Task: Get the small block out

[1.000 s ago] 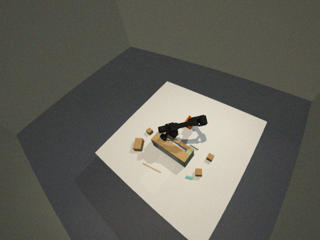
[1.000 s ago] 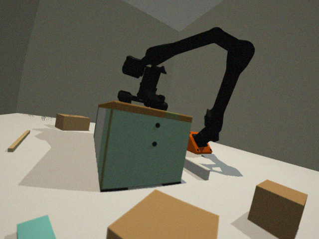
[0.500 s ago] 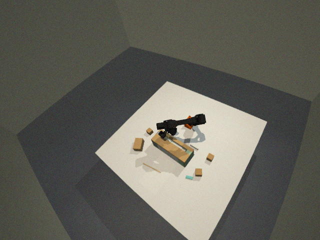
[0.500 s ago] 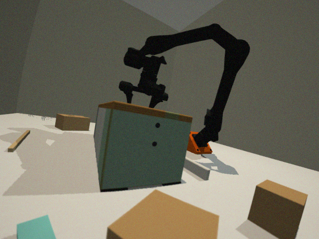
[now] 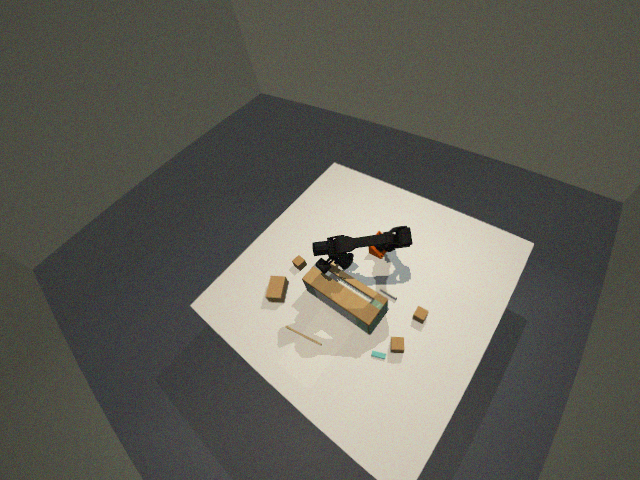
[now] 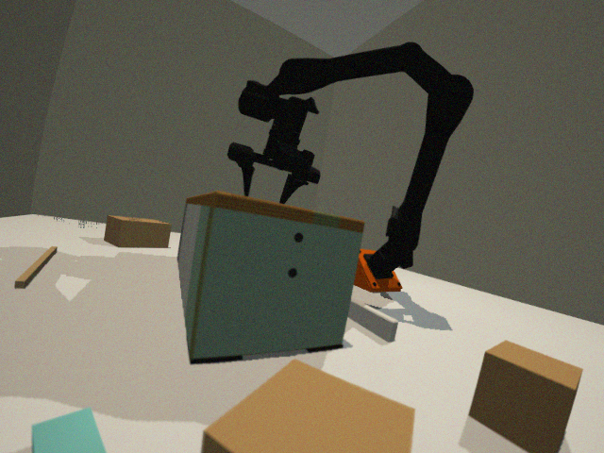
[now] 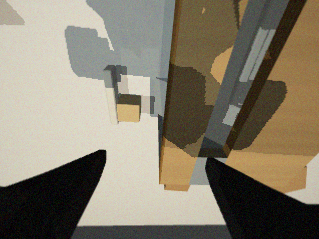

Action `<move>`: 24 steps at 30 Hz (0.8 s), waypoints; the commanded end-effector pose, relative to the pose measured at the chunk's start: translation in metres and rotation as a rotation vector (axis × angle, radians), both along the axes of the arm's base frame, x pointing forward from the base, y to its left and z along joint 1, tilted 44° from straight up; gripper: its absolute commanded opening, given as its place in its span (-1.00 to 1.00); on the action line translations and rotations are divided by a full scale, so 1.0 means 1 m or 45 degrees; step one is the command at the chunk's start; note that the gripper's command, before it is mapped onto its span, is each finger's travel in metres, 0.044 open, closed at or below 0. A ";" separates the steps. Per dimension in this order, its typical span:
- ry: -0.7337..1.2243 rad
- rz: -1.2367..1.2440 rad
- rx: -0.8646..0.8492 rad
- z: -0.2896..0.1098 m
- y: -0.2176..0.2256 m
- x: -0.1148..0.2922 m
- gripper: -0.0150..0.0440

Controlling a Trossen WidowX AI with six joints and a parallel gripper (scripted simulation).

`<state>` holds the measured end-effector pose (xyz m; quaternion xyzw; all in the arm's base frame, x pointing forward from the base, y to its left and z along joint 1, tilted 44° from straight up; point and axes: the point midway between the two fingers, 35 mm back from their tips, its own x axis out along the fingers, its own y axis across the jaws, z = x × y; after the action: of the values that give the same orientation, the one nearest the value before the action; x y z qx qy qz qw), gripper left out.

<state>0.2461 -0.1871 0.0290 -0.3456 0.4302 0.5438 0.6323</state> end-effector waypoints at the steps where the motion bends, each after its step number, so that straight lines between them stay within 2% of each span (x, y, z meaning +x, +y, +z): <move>1: 0.073 -0.269 -0.021 0.000 -0.011 -0.005 0.51; 16: 0.904 -2.136 0.365 -0.012 -0.021 -0.021 0.47; 24: 1.240 -2.664 0.510 -0.015 -0.025 -0.026 0.47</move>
<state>0.2310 -0.2054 0.0208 0.1958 0.6363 0.1407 0.7328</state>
